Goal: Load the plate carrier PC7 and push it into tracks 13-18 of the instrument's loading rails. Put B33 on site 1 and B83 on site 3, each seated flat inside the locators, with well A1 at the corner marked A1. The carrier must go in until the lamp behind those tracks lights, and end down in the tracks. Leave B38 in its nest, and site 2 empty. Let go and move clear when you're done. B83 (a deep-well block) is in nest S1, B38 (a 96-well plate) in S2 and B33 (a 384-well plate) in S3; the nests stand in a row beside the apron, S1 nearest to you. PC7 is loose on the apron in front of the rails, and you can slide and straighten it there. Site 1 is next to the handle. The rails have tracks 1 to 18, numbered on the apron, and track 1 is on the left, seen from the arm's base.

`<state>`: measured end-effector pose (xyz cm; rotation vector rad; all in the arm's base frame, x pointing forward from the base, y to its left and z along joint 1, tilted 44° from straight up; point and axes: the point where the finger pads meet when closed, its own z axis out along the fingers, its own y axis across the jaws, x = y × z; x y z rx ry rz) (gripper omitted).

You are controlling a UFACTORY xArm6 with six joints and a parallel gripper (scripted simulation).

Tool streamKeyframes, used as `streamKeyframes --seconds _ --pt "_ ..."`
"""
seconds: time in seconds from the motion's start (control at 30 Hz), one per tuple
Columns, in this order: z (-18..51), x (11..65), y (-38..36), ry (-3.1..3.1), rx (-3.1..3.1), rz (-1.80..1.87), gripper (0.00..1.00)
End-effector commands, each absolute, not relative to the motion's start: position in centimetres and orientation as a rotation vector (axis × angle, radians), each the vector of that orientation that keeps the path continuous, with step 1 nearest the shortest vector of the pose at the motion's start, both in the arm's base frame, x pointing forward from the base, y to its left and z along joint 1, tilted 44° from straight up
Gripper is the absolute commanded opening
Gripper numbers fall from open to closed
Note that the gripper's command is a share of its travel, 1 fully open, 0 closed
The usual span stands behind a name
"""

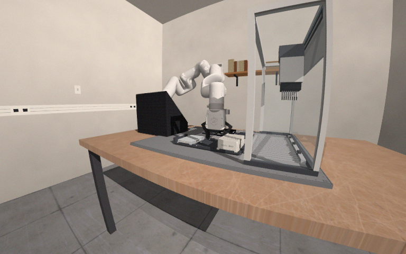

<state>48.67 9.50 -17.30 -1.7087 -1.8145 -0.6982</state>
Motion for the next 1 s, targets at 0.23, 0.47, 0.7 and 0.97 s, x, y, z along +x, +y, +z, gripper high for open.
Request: streamKeyframes --seconds 0.23,0.47,0.7,0.97 --pt "-16.8 48.8 9.8 -1.816 -1.711 -0.701 1.00" --pt "-16.6 48.8 10.0 -1.816 -1.711 -0.701 1.00" --pt "-16.5 48.8 10.1 -1.816 -1.711 -0.701 1.00" --pt "-15.9 48.8 9.5 -1.816 -1.711 -0.701 1.00"
